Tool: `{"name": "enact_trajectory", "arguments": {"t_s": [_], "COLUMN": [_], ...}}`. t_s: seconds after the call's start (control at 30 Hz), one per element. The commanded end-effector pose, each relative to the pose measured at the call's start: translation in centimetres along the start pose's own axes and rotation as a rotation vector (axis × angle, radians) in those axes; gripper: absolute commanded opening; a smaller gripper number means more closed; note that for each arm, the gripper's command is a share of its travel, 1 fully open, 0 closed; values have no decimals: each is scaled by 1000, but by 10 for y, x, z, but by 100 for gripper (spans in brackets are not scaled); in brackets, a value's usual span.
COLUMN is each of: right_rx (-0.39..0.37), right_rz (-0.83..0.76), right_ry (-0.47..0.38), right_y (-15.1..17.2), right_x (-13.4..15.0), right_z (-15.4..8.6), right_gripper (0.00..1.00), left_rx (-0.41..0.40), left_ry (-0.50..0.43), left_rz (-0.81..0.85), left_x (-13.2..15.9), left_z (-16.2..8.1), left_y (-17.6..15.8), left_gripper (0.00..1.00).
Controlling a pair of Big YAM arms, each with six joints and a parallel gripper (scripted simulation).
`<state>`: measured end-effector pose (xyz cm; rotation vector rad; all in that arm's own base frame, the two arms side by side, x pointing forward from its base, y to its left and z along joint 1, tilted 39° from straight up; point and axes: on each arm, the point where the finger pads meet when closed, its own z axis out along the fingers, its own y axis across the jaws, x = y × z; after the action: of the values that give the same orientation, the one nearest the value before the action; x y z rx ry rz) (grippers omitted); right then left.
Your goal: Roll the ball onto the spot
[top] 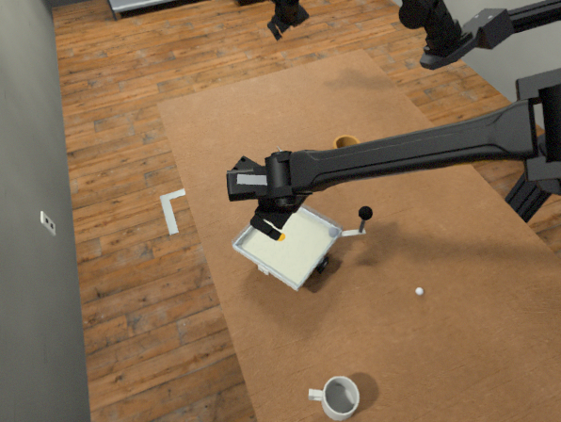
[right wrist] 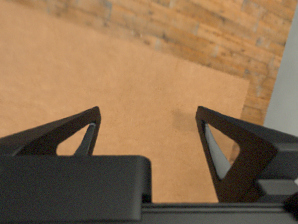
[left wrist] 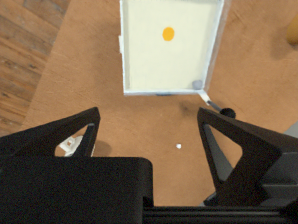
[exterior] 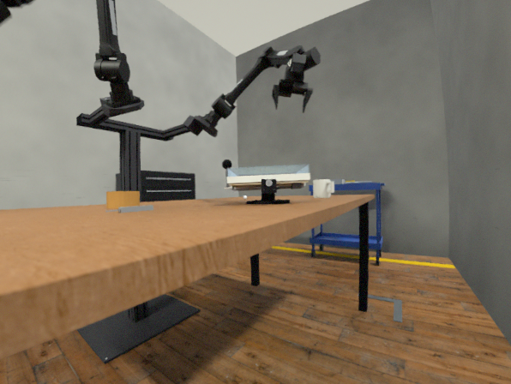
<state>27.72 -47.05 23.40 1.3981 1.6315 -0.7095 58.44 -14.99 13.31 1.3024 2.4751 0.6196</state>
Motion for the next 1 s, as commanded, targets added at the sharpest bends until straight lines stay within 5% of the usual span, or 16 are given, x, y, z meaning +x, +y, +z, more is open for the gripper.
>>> {"name": "enact_trajectory", "arguments": {"t_s": [0.0, 0.2, 0.4, 0.47, 0.73, 0.97], "right_rx": [-2, 40, 116, 116, 234, 294], "right_rz": [24, 62, 43, 43, -42, -97], "right_ry": [-117, -347, -601, -601, -865, -969], "right_y": [-20, -93, -161, -161, -205, -210], "right_x": [-65, -173, -259, -259, -314, -326], "right_z": [-17, -89, -201, -201, -349, -415], "right_gripper": [100, 100, 100, 100, 100, 100], "left_rx": [-16, -16, -16, -16, -16, -16], "left_ry": [-22, -22, -22, -22, -22, -22], "left_rz": [-7, -7, -7, -7, -7, -7], "left_x": [-8, -8, -8, -8, -8, -8], "left_z": [-10, -10, -10, -10, -10, -10], "left_y": [8, 8, 8, 8, 8, 8], "left_gripper": [100, 100, 100, 100, 100, 100]}}
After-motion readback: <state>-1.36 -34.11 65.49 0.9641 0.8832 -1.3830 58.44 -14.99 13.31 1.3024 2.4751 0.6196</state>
